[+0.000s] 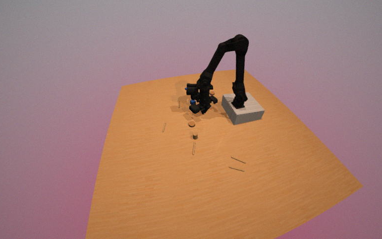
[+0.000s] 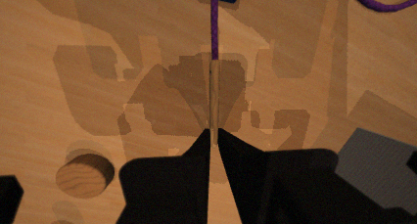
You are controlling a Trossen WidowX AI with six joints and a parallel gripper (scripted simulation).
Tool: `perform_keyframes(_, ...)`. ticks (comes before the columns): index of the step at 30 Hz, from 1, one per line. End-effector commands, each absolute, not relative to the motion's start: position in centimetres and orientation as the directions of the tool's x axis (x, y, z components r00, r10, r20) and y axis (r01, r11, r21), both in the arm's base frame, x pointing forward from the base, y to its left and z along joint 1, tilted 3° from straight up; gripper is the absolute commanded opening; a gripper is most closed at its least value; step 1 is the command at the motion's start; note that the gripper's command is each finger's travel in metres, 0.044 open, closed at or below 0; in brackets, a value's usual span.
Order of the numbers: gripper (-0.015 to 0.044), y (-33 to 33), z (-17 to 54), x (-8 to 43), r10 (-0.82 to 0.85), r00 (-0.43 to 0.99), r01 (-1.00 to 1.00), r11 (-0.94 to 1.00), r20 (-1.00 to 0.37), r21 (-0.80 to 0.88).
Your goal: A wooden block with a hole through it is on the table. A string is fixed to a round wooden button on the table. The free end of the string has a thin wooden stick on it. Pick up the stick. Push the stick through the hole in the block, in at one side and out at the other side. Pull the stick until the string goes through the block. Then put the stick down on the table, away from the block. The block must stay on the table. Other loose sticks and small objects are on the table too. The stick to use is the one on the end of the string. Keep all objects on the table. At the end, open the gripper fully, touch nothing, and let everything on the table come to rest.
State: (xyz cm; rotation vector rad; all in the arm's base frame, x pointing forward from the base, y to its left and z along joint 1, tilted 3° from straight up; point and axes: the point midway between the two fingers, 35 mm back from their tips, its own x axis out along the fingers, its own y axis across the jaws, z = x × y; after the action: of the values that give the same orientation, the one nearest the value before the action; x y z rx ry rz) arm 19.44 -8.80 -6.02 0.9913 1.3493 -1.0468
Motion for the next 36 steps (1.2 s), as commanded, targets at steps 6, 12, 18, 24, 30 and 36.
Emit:
perform_keyframes(6,0.021,-8.9,-4.2,19.7,-0.011,-0.044,0.965,0.257,-0.999,-0.046)
perform_keyframes(12,0.021,-8.9,2.1,19.4,-0.017,-0.058,0.965,0.255,-0.998,-0.061)
perform_keyframes(18,0.021,-8.9,2.1,19.4,-0.017,-0.058,0.965,0.255,-0.998,-0.061)
perform_keyframes(24,0.0315,-8.8,1.5,19.3,-0.009,-0.064,0.963,0.26,-0.998,-0.065)
perform_keyframes(30,0.044,-8.8,4.4,19.4,-0.009,-0.064,0.963,0.26,-0.998,-0.064)
perform_keyframes(36,0.044,-8.8,4.6,19.4,-0.009,-0.064,0.963,0.26,-0.998,-0.064)
